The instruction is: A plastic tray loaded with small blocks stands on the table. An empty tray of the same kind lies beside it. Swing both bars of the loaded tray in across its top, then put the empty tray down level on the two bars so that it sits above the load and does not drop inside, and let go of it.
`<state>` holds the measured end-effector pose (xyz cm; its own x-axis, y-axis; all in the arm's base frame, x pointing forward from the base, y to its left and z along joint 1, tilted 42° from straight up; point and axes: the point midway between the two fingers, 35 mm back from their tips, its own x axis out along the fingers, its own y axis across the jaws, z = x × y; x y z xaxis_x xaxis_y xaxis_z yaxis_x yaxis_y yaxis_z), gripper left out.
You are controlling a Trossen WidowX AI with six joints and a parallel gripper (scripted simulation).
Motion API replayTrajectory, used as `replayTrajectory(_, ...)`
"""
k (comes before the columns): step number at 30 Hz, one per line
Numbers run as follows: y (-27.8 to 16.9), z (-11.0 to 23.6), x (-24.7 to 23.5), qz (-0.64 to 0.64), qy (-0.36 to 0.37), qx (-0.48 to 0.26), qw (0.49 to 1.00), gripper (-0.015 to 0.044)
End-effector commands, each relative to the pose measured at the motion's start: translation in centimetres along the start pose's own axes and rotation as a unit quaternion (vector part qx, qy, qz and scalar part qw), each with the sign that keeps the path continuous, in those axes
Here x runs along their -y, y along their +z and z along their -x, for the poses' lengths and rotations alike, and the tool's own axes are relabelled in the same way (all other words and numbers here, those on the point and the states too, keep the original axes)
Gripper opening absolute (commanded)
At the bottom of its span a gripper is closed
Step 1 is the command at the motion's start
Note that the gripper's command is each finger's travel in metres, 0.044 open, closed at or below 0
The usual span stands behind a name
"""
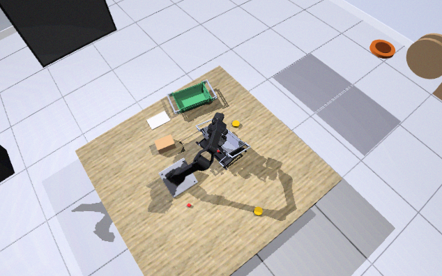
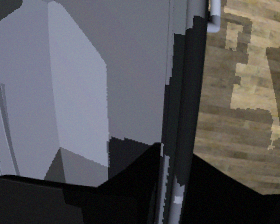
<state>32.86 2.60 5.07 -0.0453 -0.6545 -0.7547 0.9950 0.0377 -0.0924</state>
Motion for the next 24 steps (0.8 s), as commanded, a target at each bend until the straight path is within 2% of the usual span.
replayTrajectory(1, 0.1, -0.1, 0.1, 0.001, 0.003, 0.001, 1.0, 0.0)
replayTrajectory(24, 0.1, -1.6, 1.3, 0.001, 0.003, 0.002, 1.0, 0.0)
